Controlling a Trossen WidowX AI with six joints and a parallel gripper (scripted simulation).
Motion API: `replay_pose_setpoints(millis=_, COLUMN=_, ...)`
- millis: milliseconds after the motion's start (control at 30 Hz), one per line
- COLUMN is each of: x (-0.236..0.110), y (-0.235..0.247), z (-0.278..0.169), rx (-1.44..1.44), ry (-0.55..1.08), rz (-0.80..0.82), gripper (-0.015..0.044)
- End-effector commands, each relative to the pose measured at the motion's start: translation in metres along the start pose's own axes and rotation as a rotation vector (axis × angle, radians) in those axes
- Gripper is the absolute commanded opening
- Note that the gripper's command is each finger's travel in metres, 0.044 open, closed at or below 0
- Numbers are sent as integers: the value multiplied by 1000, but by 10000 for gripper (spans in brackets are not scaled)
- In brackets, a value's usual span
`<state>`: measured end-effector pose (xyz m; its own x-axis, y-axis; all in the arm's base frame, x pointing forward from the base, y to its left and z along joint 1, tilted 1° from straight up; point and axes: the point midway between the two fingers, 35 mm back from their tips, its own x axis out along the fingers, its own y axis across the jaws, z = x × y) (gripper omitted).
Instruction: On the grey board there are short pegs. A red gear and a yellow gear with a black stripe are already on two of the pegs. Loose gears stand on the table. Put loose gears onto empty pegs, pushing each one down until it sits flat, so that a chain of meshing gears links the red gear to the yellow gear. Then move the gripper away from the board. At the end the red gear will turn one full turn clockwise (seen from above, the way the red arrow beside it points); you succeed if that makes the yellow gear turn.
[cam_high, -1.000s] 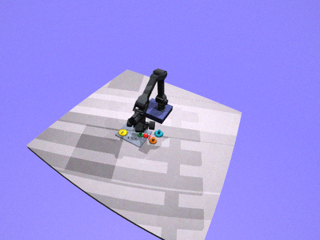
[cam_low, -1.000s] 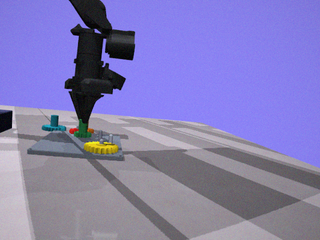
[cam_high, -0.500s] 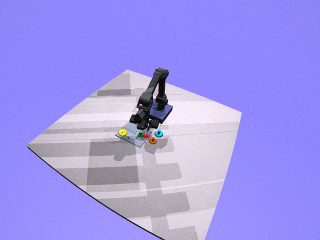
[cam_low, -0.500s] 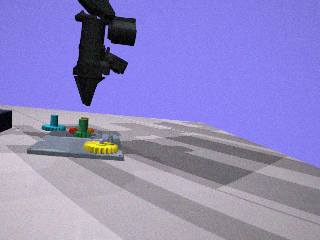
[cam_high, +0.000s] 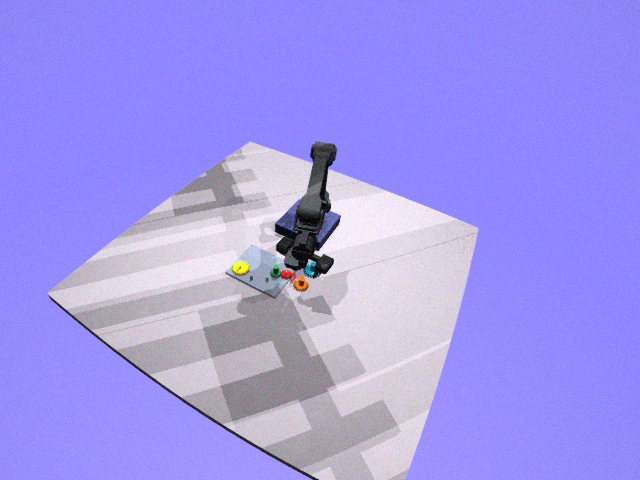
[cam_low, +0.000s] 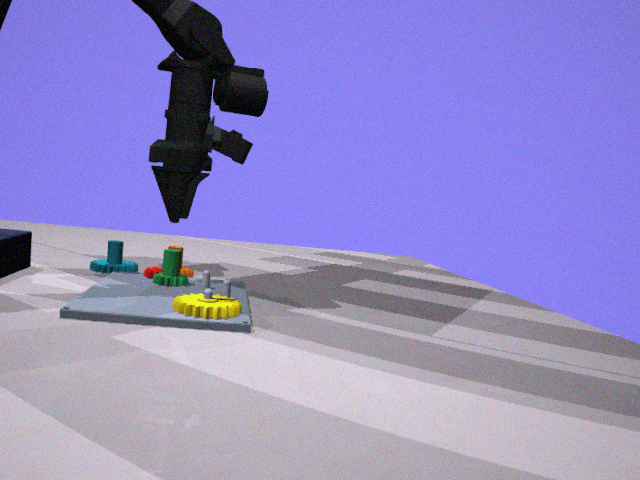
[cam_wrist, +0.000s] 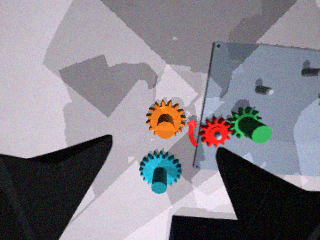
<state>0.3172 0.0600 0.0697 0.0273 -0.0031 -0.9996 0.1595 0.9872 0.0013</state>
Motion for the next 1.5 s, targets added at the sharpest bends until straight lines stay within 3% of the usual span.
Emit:
replay_pose_setpoints(millis=0, x=7, y=0, z=-2, rx=5, ry=6, rz=-1, gripper=440)
replay_pose_setpoints(millis=900, x=48, y=0, z=-2, rx=5, ry=6, rz=-1, gripper=440)
replay_pose_setpoints(millis=1367, x=48, y=0, z=-2, rx=5, ry=6, rz=-1, gripper=72)
replay_pose_setpoints(millis=1467, x=48, y=0, z=-2, rx=5, ry=6, rz=-1, gripper=53)
